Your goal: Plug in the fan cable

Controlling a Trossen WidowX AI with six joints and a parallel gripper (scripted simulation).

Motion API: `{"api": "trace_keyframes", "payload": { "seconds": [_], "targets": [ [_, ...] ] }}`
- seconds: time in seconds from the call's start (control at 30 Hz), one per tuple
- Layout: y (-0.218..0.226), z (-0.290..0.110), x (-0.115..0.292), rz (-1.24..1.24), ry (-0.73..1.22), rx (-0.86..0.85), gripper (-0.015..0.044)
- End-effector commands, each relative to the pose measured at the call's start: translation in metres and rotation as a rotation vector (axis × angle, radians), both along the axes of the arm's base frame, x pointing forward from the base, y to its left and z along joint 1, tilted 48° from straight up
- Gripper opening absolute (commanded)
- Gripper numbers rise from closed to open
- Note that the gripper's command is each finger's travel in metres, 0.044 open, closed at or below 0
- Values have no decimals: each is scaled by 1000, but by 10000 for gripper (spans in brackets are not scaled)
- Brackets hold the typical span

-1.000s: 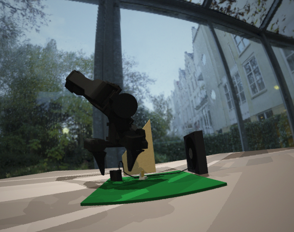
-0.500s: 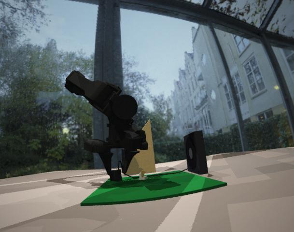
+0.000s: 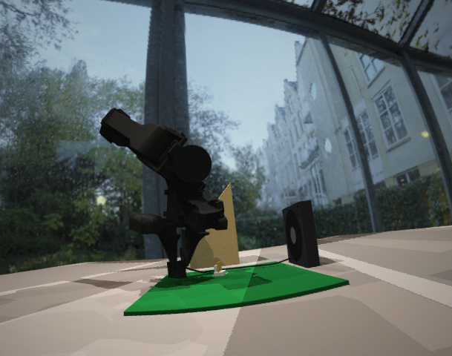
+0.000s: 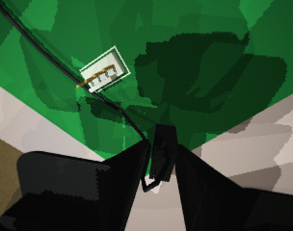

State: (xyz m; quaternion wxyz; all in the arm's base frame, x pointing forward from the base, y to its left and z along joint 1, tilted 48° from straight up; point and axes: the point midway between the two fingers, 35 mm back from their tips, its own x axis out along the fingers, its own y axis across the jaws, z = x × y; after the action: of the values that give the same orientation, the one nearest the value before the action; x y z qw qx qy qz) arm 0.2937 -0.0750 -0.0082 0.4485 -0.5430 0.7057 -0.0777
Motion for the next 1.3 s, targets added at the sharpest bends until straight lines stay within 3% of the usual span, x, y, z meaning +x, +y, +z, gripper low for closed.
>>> {"api": "trace_keyframes", "payload": {
  "seconds": [0.0,0.17,0.23,1.27],
  "targets": [
    [0,0,0,-1,-1,0,84],
    [0,0,0,-1,-1,0,50],
    [2,1,0,0,0,1,0],
    [69,63,-16,2,7,2,0]
  ]
}}
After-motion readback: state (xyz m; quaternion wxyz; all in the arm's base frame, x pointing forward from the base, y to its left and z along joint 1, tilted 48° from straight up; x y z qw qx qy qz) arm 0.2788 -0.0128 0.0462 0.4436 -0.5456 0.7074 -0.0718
